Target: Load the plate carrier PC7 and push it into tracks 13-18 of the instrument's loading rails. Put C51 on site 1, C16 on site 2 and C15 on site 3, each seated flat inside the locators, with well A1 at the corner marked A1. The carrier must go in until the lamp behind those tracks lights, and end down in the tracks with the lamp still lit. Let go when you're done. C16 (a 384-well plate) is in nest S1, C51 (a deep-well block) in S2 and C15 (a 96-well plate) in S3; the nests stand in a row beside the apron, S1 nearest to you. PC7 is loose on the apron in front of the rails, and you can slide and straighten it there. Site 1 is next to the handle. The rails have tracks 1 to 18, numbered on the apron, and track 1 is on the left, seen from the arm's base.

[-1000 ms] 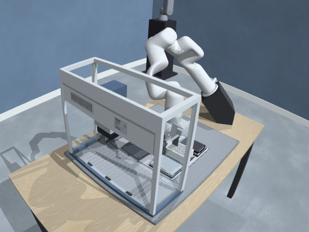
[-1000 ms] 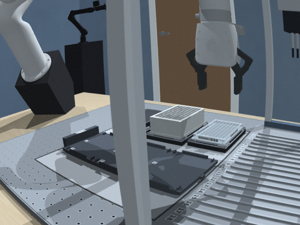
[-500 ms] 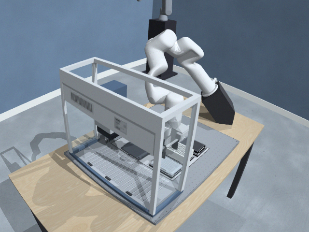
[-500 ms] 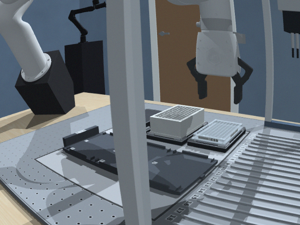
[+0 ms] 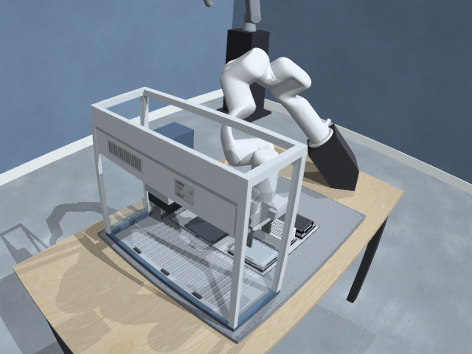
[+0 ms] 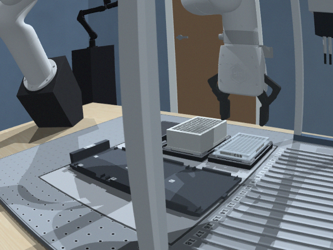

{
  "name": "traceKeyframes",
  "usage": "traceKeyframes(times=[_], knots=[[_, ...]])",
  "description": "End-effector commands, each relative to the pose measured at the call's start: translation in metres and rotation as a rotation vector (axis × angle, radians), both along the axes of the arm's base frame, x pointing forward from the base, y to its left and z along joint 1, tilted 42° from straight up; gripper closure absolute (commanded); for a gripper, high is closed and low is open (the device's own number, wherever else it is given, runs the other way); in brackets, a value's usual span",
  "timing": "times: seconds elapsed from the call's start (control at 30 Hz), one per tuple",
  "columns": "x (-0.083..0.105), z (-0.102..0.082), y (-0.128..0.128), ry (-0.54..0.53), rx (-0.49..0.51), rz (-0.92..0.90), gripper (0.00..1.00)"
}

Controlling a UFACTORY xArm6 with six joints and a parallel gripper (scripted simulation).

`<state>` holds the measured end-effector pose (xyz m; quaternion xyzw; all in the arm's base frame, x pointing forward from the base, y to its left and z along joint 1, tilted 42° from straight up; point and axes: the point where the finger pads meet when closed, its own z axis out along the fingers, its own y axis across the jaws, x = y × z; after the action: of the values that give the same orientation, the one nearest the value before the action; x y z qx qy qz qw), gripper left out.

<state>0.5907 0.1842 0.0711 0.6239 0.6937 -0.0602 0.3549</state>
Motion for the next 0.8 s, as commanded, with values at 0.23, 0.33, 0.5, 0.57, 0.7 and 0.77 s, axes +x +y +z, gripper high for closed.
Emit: traceKeyframes(times=[0.23,0.33,0.5,0.57,0.7,0.77], knots=[[0.008,-0.012,-0.008,-0.003,0.002,0.002,0.00],[0.009,-0.014,-0.009,-0.003,0.002,0.002,0.00],[0.012,-0.020,-0.014,-0.003,0.002,0.002,0.00],[0.014,-0.022,-0.015,-0.003,0.002,0.002,0.00],[0.014,-0.022,-0.015,-0.003,0.002,0.002,0.00],[0.014,-0.022,-0.015,-0.003,0.002,0.002,0.00]])
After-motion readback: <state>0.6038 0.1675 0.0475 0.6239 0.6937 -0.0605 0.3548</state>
